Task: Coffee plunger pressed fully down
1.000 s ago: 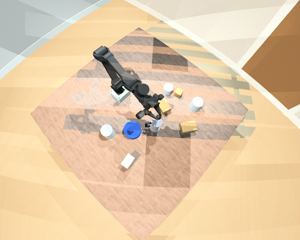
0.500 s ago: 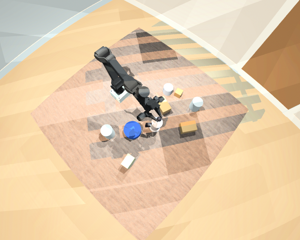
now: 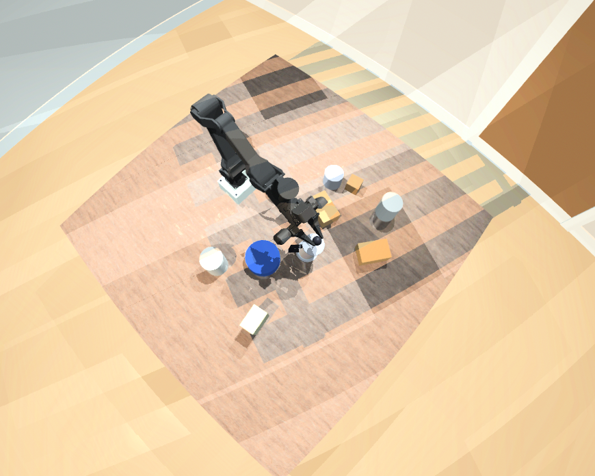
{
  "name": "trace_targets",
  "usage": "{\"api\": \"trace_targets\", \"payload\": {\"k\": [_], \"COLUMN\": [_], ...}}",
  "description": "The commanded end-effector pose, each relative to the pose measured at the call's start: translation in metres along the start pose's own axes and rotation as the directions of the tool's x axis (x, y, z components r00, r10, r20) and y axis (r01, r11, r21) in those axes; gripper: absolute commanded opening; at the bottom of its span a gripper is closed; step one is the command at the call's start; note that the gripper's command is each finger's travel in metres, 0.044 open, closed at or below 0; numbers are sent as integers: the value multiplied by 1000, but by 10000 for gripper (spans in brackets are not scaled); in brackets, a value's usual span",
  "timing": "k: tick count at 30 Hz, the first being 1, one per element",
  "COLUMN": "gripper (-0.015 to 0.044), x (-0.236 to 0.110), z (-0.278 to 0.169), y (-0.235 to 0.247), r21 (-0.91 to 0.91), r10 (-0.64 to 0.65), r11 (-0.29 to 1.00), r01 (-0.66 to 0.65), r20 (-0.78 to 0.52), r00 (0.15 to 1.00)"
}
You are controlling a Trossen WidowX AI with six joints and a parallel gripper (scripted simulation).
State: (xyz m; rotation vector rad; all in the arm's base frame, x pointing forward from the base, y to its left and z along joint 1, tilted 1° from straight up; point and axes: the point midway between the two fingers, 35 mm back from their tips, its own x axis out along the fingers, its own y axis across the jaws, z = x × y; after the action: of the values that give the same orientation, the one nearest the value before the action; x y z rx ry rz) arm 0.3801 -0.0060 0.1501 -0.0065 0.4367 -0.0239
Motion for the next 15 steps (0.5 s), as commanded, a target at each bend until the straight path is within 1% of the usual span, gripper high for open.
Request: {"api": "trace_targets", "payload": {"k": [1,15], "gripper": [116,116], "x": [10,14], "z": [-30,-25], "y": [0,0], "r21": [-5,-5], "r10": [3,3], "r11": [1000,1000], "r01": [-4,-4], "r20": [-85,-84], "r00": [996,996]}}
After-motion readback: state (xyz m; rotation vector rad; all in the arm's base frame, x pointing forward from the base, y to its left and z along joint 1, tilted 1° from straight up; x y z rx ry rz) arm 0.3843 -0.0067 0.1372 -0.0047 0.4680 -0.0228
